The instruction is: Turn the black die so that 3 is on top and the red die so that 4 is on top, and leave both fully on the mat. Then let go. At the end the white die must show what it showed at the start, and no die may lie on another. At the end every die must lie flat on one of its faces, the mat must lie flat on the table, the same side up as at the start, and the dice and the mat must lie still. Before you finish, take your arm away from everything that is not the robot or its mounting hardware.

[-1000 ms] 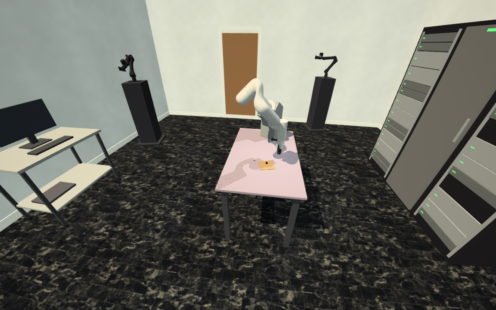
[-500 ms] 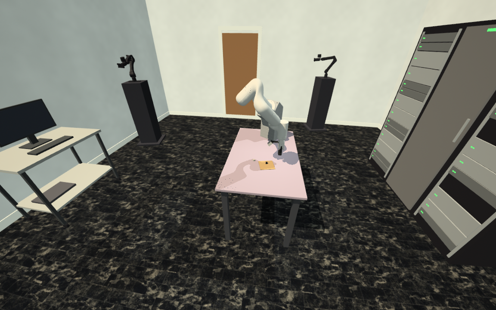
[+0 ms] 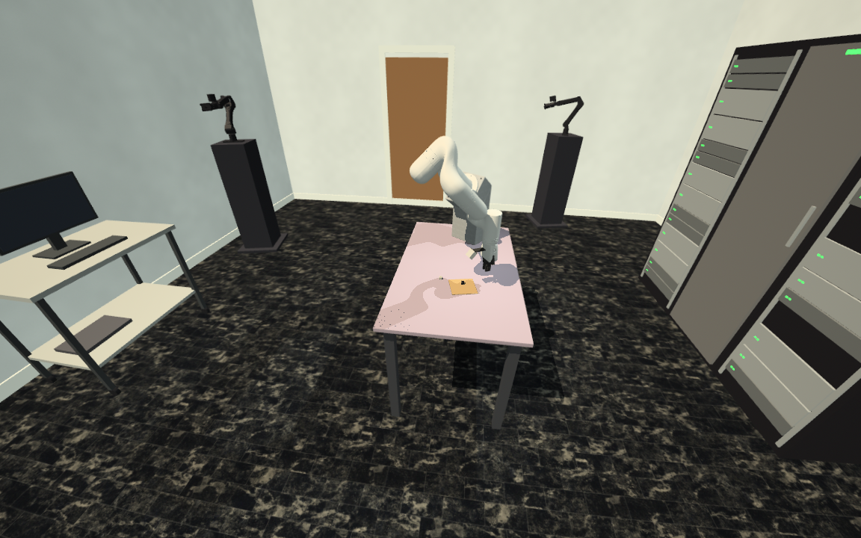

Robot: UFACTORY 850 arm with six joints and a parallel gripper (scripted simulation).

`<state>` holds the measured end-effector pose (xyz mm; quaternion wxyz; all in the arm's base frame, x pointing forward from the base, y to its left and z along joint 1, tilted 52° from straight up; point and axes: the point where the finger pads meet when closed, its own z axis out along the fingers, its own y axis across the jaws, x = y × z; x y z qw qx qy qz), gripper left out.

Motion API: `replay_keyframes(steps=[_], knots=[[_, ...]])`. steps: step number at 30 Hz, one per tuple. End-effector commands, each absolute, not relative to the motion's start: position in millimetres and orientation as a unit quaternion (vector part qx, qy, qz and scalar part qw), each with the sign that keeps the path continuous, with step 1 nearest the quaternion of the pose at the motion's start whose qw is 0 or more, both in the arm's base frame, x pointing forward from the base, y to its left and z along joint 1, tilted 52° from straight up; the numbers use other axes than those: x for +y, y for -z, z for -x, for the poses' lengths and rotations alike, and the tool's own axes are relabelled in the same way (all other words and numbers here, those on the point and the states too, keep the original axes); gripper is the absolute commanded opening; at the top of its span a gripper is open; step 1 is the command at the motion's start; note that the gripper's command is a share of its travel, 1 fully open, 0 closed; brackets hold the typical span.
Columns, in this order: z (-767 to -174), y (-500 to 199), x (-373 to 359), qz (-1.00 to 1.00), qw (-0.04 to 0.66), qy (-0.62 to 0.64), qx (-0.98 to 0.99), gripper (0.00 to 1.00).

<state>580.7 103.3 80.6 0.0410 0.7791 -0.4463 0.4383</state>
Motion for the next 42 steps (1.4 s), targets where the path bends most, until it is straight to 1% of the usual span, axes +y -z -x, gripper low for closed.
replay_keyframes(steps=[1, 11, 14, 16, 26, 30, 34, 42], knots=[[-586, -83, 106, -0.814, 0.085, -0.430, -0.381, 0.11], [-595, -88, 111, -0.863, 0.149, -0.411, -0.251, 0.11], [-595, -88, 111, -0.864, 0.150, -0.411, -0.250, 0.11], [-599, -90, 113, -0.878, 0.176, -0.400, -0.193, 0.11], [-607, -95, 118, -0.897, 0.232, -0.370, -0.062, 0.11], [-609, -96, 119, -0.899, 0.241, -0.364, -0.039, 0.11], [-613, -99, 121, -0.899, 0.270, -0.343, 0.036, 0.11], [-618, -102, 124, -0.892, 0.299, -0.318, 0.116, 0.11]])
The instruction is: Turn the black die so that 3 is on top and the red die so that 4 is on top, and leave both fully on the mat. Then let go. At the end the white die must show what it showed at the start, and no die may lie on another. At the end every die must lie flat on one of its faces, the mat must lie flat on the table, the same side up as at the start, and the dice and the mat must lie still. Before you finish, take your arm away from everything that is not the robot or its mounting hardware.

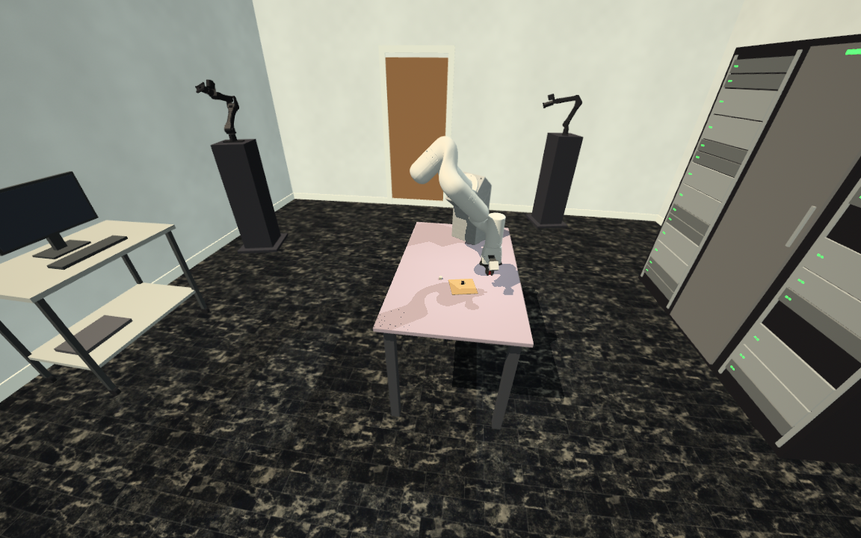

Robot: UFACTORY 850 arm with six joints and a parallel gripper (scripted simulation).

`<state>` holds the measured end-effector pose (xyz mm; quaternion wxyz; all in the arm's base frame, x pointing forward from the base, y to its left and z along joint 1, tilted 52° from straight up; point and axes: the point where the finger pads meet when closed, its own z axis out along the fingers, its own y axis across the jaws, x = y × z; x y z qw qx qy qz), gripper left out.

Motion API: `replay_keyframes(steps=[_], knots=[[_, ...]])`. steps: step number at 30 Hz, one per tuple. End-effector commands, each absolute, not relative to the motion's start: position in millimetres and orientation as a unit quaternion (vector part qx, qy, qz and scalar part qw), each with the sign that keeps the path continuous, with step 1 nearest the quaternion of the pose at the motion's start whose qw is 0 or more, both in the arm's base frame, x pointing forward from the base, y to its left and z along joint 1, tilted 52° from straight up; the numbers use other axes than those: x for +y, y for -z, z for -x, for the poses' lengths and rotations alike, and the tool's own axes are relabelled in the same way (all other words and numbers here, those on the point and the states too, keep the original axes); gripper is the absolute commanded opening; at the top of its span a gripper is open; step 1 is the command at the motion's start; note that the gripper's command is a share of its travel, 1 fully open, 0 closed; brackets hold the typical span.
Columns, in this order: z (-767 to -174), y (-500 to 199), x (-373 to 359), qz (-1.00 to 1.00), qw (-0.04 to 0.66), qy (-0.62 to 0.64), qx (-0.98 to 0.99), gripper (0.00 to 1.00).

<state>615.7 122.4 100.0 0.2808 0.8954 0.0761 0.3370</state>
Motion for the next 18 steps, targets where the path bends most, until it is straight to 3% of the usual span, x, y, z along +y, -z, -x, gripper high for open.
replay_keyframes(steps=[1, 18], knots=[[-618.7, -102.2, 124.6, -0.892, 0.301, -0.316, 0.121, 0.11], [-619.2, -102.6, 123.3, -0.874, 0.303, -0.349, 0.149, 0.11]])
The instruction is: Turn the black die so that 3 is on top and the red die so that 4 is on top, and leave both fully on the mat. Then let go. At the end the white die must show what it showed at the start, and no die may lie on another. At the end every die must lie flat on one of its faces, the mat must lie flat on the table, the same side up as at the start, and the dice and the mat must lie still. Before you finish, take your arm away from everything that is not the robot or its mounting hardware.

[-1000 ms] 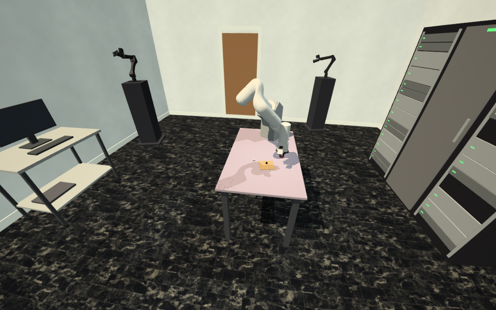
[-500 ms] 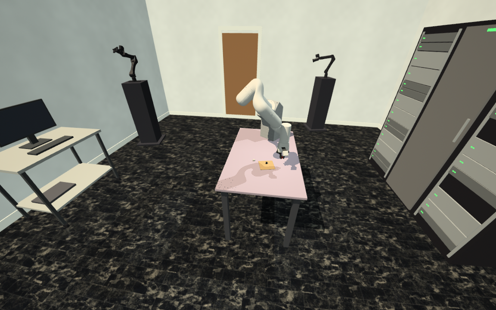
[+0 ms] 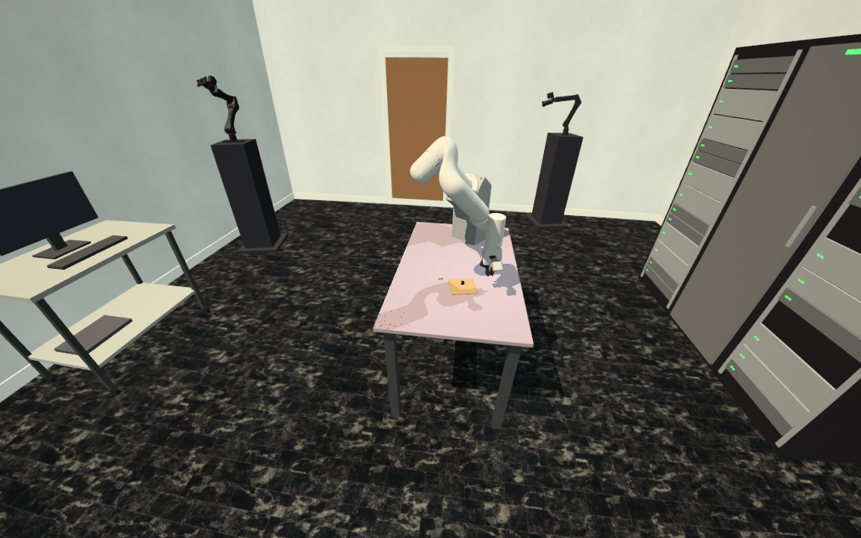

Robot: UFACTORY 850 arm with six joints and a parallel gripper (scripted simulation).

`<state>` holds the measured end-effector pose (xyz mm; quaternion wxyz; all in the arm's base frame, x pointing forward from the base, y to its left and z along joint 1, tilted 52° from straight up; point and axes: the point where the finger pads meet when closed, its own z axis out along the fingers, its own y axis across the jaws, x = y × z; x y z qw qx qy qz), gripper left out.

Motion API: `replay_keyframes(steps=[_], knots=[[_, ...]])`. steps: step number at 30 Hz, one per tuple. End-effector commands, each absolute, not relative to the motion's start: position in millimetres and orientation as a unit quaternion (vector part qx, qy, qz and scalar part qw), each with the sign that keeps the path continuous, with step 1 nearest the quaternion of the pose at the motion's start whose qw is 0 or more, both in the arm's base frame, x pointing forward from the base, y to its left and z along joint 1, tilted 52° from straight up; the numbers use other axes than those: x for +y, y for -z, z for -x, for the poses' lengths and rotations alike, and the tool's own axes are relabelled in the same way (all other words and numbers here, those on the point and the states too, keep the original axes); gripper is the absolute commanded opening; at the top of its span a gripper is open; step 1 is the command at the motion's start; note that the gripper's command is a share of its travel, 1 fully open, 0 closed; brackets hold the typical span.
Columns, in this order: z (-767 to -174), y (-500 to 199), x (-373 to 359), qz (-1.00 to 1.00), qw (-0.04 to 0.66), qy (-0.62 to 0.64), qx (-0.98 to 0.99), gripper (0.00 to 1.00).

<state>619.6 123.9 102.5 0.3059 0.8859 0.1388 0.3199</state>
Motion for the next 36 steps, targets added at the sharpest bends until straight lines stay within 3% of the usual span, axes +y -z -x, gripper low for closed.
replay_keyframes(steps=[1, 26, 36], knots=[[-618.7, -102.4, 124.0, -0.869, 0.299, -0.364, 0.154, 0.11], [-611.1, -97.3, 120.0, -0.701, 0.231, -0.628, 0.244, 0.11], [-609.3, -96.5, 119.3, -0.675, 0.220, -0.657, 0.253, 0.11]])
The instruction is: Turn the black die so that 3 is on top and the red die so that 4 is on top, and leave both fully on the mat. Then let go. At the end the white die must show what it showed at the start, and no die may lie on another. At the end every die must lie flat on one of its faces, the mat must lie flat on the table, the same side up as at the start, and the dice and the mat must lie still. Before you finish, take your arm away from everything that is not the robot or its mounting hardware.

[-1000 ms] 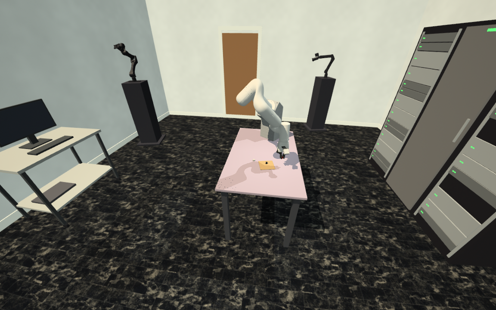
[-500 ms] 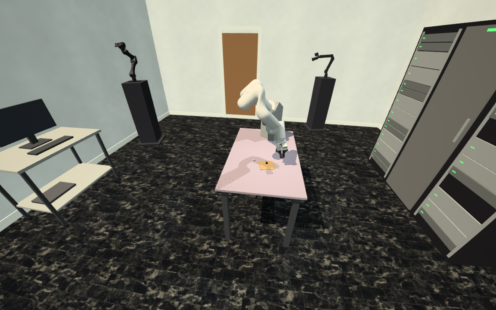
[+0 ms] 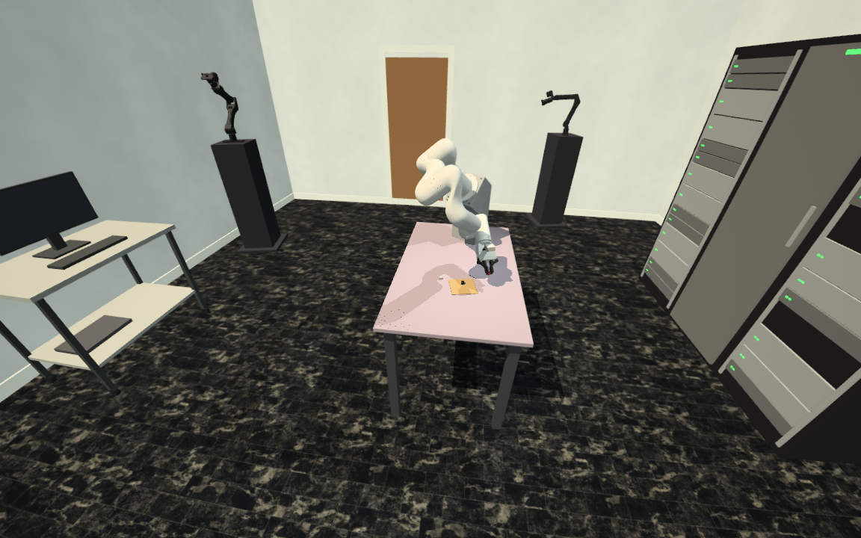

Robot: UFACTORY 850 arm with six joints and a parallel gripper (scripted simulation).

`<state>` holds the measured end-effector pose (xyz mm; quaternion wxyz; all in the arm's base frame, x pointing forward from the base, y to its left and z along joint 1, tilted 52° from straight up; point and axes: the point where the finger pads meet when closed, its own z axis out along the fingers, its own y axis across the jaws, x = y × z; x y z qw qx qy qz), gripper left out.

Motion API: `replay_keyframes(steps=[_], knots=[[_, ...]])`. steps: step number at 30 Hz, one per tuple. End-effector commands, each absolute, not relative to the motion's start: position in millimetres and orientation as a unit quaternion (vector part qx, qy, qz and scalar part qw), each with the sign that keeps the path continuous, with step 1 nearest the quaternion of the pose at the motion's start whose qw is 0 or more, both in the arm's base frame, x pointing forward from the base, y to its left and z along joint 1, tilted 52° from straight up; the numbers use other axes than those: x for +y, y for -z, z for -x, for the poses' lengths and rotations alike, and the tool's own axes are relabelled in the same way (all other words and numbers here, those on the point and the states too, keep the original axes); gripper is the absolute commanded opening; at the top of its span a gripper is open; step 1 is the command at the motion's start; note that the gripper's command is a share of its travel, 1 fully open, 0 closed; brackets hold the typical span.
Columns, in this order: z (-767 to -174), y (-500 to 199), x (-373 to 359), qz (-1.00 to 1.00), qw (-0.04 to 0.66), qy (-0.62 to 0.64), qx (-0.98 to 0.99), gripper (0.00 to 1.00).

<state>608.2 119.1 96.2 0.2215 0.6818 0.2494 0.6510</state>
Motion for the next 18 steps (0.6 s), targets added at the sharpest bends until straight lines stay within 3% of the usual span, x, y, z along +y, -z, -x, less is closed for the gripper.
replay_keyframes(steps=[1, 18], knots=[[-609, -97, 119, -0.675, 0.220, -0.657, 0.253, 0.11], [-635, -72, 101, -0.675, 0.220, -0.657, 0.253, 0.11]])
